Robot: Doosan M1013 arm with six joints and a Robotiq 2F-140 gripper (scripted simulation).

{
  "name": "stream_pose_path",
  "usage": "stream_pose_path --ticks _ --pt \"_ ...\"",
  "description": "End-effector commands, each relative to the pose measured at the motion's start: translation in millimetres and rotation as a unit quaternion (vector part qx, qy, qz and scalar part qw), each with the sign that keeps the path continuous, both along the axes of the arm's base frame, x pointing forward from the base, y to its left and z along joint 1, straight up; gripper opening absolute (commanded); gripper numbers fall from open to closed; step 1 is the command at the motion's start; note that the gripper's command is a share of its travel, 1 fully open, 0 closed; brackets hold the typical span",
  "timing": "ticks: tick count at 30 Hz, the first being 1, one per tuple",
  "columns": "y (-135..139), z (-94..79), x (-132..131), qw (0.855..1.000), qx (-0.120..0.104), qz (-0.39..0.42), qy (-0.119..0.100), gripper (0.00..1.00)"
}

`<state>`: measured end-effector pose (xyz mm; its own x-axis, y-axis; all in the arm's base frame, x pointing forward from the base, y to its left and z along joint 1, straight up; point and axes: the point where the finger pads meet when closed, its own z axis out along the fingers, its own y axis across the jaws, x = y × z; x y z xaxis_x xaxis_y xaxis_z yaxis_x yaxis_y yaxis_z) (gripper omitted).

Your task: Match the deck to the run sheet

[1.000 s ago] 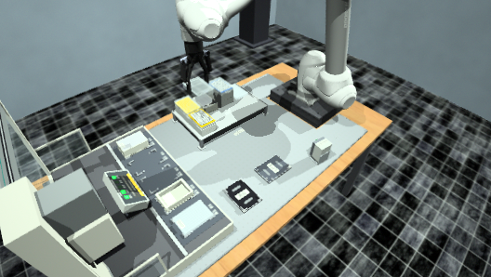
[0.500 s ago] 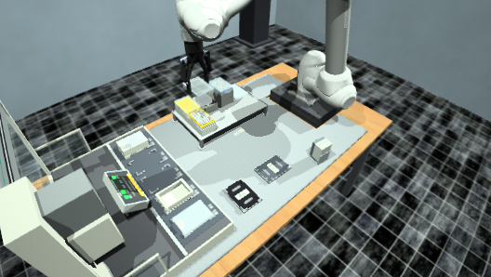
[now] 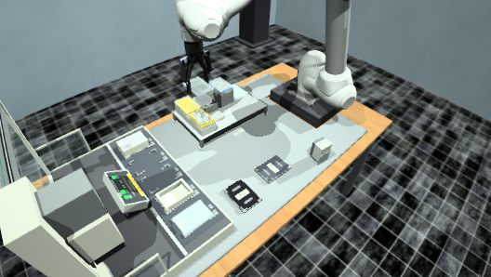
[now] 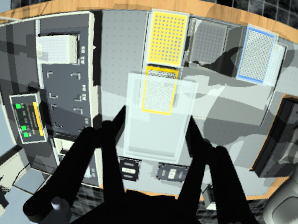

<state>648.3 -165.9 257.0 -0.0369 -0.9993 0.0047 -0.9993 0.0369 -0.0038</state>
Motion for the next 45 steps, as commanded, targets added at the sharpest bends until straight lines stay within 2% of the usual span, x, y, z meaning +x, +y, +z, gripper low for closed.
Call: stream_pose_path --ticks 1,45 --pt "0.0 0.9 0.3 1.0 0.0 0.0 -0.001 0.1" --pt "-0.3 -62.5 0.6 1.0 0.0 0.0 -0.001 0.1"
